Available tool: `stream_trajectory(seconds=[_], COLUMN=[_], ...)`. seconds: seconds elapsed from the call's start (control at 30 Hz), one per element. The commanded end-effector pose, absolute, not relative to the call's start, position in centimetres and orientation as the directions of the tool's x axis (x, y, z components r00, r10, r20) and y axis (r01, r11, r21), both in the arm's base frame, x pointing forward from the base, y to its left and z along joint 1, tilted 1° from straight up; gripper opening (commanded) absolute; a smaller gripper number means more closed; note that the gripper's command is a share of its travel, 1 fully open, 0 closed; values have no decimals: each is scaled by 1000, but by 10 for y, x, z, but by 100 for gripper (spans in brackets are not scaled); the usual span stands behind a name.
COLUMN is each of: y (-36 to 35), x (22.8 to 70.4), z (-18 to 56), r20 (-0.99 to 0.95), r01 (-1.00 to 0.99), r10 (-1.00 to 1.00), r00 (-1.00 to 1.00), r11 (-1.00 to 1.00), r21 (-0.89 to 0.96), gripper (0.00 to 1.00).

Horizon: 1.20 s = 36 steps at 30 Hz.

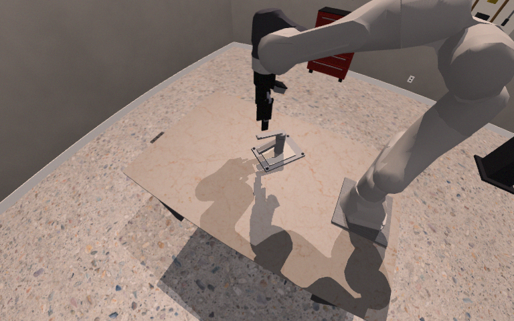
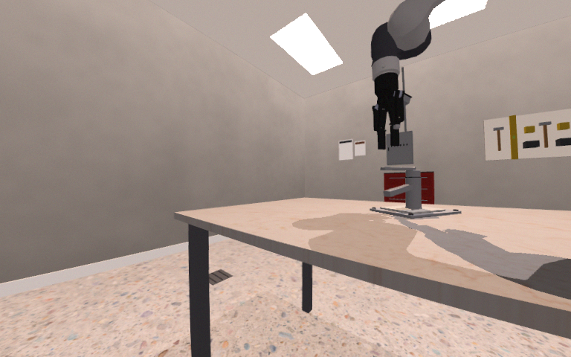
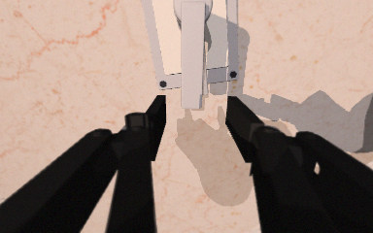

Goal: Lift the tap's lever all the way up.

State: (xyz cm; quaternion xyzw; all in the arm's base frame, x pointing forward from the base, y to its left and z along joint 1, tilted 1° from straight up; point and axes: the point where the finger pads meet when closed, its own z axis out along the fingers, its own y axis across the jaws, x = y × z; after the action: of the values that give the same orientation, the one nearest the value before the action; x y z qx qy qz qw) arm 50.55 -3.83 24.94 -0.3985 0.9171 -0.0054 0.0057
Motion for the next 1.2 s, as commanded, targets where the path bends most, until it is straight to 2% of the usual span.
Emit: stream_trajectory(seconds=[0.0, 1.17], y=[-39, -40], x=[505, 506], z=[248, 231], r20=[-2, -3], r01=[-736, -738], r10=[-736, -738], r00=[-677, -675], r11=[677, 675], r21=[-13, -15], gripper=[44, 44])
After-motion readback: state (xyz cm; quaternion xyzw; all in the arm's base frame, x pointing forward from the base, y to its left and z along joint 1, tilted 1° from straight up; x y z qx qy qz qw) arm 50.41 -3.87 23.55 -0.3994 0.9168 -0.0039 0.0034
